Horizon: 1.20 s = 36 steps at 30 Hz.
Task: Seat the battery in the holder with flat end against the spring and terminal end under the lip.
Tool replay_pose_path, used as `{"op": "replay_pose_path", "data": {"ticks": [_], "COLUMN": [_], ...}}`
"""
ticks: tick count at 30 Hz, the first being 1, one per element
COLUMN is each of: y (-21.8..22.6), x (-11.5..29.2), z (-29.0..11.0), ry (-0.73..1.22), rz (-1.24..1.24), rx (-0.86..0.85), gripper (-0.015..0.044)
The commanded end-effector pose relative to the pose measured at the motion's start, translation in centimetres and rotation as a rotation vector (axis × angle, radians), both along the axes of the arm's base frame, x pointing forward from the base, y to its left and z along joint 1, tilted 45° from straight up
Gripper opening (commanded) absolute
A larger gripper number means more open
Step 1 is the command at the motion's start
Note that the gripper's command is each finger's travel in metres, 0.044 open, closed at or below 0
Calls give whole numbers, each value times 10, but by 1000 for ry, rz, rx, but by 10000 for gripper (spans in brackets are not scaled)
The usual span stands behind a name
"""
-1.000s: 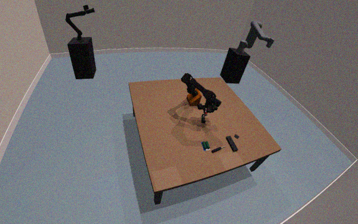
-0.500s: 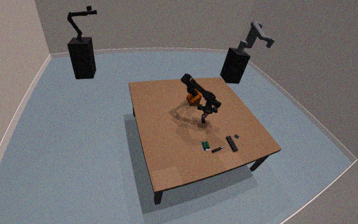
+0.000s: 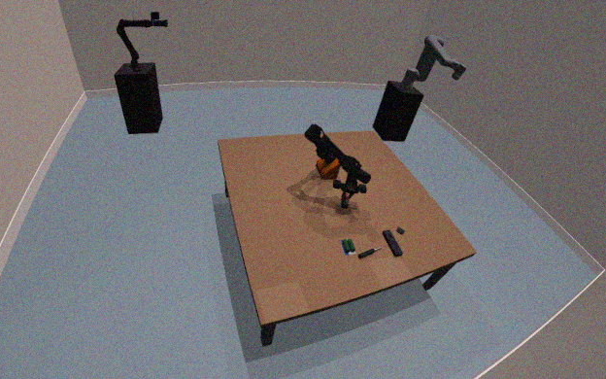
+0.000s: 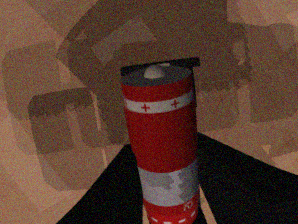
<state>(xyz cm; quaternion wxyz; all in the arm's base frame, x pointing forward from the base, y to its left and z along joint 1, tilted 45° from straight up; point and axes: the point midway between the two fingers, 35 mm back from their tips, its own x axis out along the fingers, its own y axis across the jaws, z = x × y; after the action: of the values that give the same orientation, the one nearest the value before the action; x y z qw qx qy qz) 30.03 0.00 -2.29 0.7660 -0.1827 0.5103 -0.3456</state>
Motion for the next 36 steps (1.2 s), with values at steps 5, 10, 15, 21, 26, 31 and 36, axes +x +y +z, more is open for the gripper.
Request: {"op": "replay_pose_path", "data": {"ticks": [5,10,15,21,26,31,36], "y": [-3,-4,-5,-6,-7,-8,-9], "x": [1,1,1,1,0,-1,-2], "z": [2,-1,-4,-8,-10,-12,-13], "ry": [-32,-46,-64,-86,-104,-122,-140], "rz": [25,44,65,90,110,128,146], "rx": [-18,-23,-30,-39,-47,-55,-63], "gripper": [81,81,81,81,81,81,81]}}
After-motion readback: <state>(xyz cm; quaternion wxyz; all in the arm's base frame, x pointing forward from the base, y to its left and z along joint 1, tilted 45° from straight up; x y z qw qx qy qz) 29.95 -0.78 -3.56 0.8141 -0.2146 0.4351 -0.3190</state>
